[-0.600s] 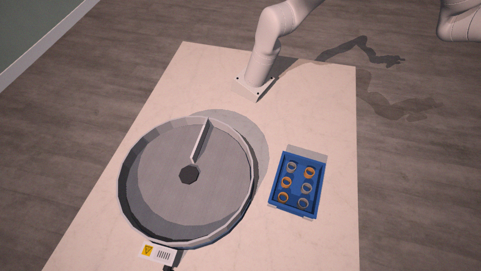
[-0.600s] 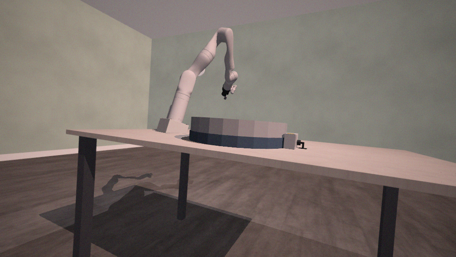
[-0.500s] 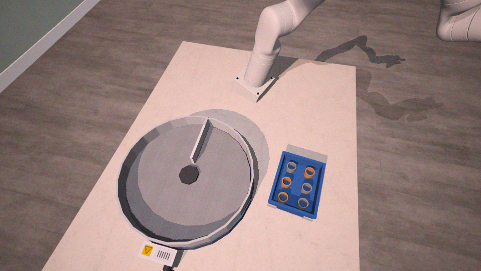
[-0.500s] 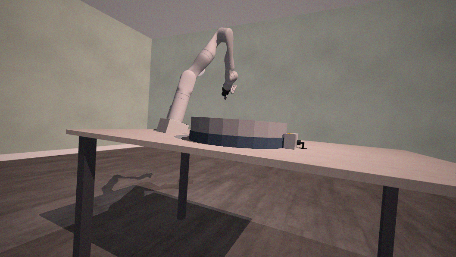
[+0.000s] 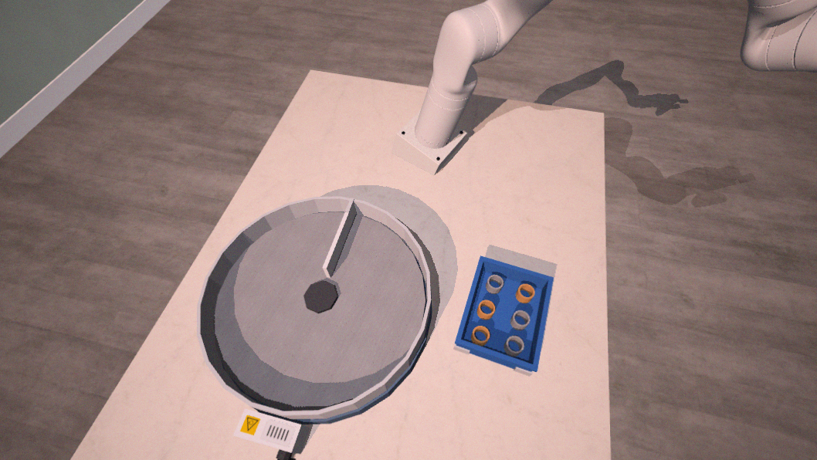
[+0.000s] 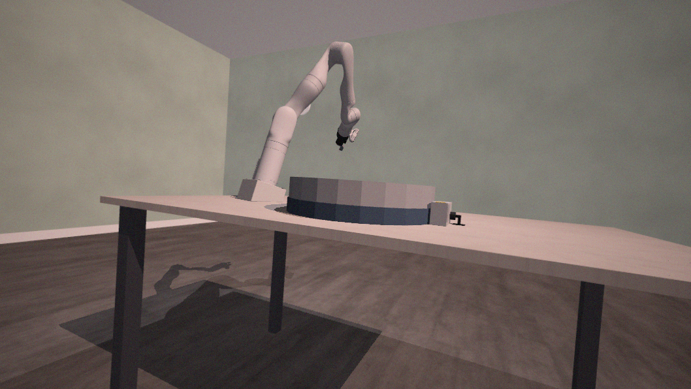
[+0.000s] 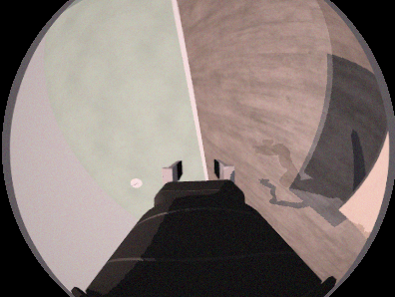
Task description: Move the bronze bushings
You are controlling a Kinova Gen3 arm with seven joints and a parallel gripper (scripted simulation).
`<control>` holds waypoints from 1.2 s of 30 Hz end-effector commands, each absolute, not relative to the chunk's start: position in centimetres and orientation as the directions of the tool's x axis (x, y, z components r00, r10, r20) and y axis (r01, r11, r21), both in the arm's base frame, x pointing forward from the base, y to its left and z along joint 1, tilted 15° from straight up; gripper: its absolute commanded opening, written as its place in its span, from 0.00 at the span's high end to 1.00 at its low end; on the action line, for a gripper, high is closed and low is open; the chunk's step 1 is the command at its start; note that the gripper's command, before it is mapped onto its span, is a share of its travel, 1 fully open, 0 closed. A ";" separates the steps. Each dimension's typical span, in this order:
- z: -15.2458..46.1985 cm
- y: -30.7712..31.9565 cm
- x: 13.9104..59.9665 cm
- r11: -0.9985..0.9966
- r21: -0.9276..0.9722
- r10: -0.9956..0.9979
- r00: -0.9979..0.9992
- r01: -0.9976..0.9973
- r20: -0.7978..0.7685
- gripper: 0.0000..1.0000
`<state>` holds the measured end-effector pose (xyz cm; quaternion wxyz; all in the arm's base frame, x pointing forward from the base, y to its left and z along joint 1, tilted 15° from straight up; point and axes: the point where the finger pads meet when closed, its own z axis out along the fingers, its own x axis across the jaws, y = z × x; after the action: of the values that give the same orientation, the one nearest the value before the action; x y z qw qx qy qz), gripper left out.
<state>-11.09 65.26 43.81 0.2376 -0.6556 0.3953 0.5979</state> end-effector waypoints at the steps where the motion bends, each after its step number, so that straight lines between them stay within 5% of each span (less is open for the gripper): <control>1: 43.9 65.2 -11.1 -0.575 0.160 -0.232 -0.027 -0.802 -0.972 0.00; 16: 41.5 65.5 -2.7 -0.485 0.167 -0.277 -0.030 -0.858 -0.960 0.00; 36: 34.4 59.7 19.0 -0.201 0.203 -0.426 -0.101 -0.958 -0.899 0.00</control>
<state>16.15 60.61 34.75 0.2712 -0.6196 0.5521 0.4876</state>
